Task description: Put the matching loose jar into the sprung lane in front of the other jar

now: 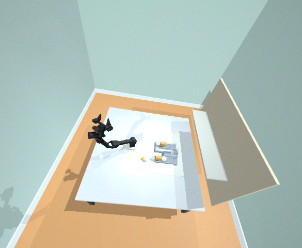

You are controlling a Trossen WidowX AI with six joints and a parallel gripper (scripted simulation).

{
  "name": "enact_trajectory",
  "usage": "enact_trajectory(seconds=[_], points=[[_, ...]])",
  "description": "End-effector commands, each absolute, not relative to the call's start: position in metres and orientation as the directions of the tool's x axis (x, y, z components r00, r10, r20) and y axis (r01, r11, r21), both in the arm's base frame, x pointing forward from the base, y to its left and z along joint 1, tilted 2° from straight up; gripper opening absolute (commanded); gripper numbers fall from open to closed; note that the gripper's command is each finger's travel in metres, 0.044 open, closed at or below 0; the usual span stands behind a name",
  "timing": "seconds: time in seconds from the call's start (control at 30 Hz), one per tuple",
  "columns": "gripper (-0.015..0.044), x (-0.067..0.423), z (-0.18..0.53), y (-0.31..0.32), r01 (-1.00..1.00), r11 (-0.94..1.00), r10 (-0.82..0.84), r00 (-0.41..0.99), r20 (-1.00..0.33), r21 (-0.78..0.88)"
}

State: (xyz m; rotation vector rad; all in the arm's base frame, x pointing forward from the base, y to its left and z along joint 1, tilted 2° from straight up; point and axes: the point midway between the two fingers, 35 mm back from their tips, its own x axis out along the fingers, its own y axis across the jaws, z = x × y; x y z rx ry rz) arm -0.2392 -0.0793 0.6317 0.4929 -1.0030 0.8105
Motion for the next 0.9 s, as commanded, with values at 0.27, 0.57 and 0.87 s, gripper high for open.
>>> enact_trajectory(seconds=[0.27, 0.57, 0.87], points=[[0.0440, -0.143, 0.656, -0.021, -0.699, 0.705, 0.378, 0.516, 0.768, 0.123], [0.0440, -0.008, 0.646, 0.019, -0.454, 0.870, 0.297, 0.793, 0.533, 0.191], [0.0440, 0.133, 0.595, 0.023, -0.187, 0.969, 0.155, 0.968, 0.196, 0.159]])
